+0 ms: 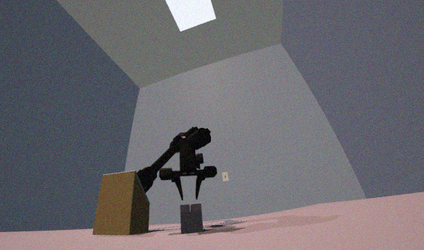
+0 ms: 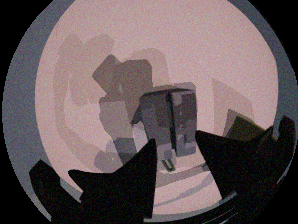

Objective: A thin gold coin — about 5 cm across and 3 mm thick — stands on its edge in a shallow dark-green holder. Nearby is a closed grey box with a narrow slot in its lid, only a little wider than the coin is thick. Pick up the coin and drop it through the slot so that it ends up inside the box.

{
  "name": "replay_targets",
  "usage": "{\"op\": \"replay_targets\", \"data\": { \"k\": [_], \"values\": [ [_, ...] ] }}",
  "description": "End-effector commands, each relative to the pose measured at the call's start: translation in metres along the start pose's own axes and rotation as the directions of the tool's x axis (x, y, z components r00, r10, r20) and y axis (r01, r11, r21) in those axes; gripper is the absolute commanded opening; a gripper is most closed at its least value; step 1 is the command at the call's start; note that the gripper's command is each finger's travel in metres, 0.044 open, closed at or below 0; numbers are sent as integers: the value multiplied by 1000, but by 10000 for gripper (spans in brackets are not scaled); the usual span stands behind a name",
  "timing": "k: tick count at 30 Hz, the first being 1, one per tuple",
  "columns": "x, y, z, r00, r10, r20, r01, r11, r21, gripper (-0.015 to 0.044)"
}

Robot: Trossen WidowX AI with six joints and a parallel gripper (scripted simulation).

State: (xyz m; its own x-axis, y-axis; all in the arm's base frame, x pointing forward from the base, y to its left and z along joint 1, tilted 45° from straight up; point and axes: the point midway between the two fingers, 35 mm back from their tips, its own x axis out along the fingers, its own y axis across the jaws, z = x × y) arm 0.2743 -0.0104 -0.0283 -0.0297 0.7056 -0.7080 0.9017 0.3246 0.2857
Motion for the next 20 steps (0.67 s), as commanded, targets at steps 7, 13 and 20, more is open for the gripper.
{"op": "replay_targets", "data": {
  "k": [7, 13, 20],
  "values": [
    [-48, -1, -1, 1000, 2, 3, -2, 1000, -1, 440],
    [-58, -2, -2, 1000, 3, 2, -3, 1000, 0, 440],
    [-58, -2, -2, 1000, 3, 2, -3, 1000, 0, 440]
  ]
}}
